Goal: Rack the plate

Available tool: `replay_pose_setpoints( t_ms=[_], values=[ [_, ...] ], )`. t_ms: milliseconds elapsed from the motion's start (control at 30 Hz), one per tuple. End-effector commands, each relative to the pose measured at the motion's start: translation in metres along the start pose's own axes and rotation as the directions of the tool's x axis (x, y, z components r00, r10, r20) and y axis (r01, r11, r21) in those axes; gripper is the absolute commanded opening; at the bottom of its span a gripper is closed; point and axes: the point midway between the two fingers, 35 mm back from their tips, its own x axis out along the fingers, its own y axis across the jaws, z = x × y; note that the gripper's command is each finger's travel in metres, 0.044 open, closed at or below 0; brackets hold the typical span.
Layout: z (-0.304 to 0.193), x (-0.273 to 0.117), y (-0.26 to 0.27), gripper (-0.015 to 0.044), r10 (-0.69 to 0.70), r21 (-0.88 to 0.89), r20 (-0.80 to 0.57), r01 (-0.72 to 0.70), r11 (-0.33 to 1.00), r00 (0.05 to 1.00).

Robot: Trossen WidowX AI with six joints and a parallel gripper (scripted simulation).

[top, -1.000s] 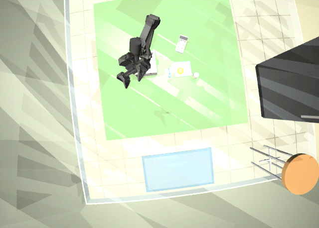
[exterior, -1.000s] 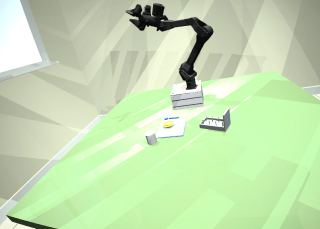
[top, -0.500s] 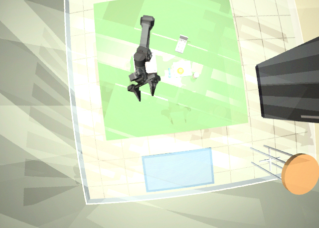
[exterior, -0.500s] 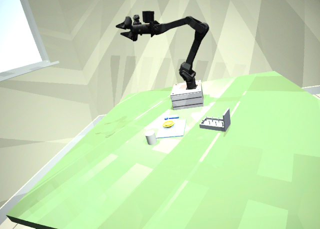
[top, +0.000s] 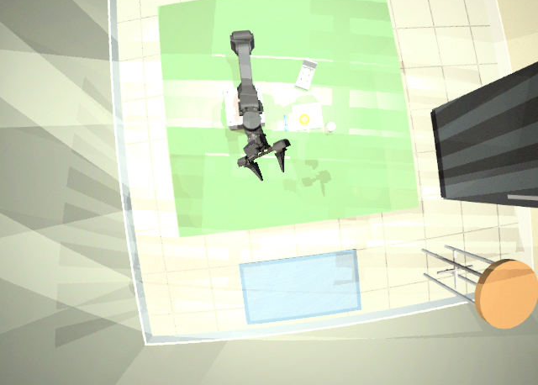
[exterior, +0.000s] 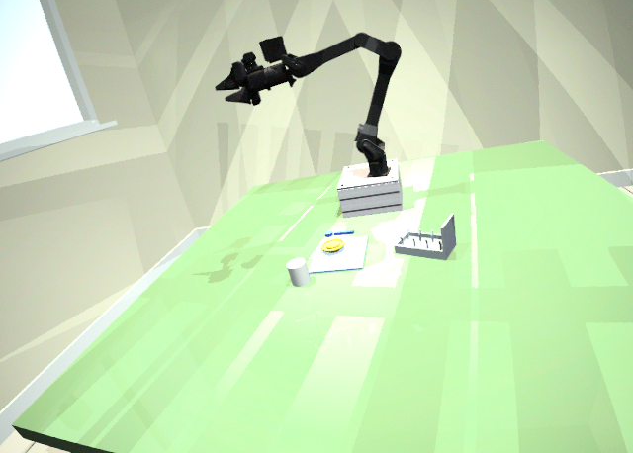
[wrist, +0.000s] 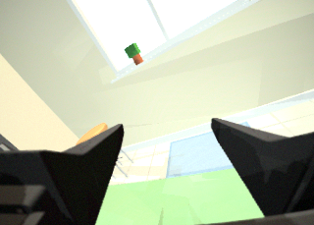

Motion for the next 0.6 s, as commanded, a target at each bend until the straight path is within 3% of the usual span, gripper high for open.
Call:
replay_pose_setpoints(
  t_ms=[0, 567],
  values=[
    [-0.025, 0.009, 0.007, 0.0400, 0.006, -0.019, -0.080, -0.008, 1.000, 0.997],
    [-0.144, 0.027, 0.047, 0.0400, 0.040, -0.160, -0.443, -0.123, 0.979, 0.896]
  ],
)
